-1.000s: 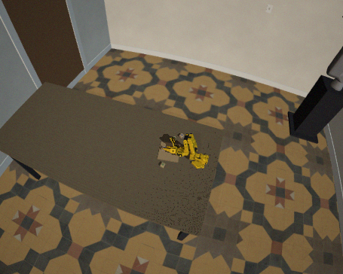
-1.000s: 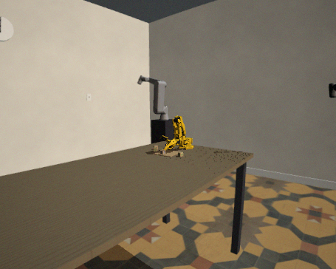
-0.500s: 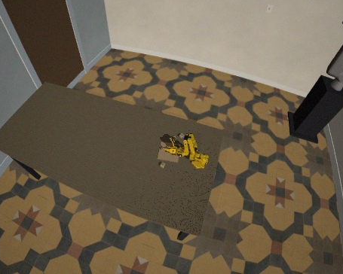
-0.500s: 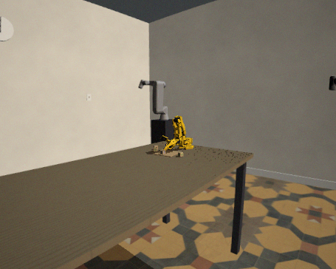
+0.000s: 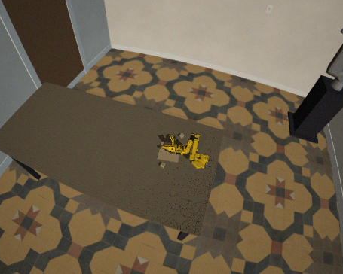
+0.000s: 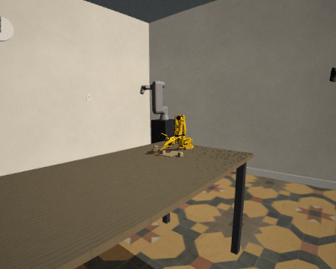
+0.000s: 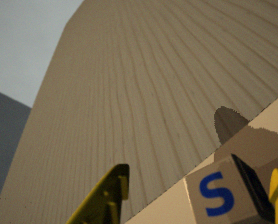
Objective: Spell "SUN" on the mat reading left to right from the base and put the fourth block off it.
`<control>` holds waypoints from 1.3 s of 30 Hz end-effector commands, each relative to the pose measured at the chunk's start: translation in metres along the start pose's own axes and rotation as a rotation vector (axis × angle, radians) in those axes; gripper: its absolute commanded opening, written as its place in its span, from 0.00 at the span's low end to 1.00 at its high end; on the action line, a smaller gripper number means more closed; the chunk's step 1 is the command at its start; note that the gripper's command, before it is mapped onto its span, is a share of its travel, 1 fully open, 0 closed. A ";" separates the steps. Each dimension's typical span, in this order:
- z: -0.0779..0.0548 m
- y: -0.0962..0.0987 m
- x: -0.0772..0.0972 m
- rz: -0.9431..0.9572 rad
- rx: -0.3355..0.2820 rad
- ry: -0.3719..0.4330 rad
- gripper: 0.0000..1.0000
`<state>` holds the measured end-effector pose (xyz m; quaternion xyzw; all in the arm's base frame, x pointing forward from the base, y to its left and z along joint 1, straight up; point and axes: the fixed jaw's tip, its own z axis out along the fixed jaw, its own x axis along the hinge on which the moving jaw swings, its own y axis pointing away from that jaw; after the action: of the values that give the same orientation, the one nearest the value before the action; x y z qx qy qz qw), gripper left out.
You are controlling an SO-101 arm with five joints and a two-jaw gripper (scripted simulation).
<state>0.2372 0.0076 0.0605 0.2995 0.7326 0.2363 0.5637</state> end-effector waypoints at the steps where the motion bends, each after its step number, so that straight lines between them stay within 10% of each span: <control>1: 0.010 0.051 -0.050 0.171 -0.181 -0.132 0.32; 5: 0.023 0.056 -0.054 0.196 -0.210 -0.158 0.32; 23: 0.058 0.062 -0.055 -0.049 0.005 0.027 0.32; 39: 0.056 0.072 -0.062 -0.240 0.145 0.217 0.32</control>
<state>0.3078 0.0117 0.1009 0.2947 0.7651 0.2160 0.5302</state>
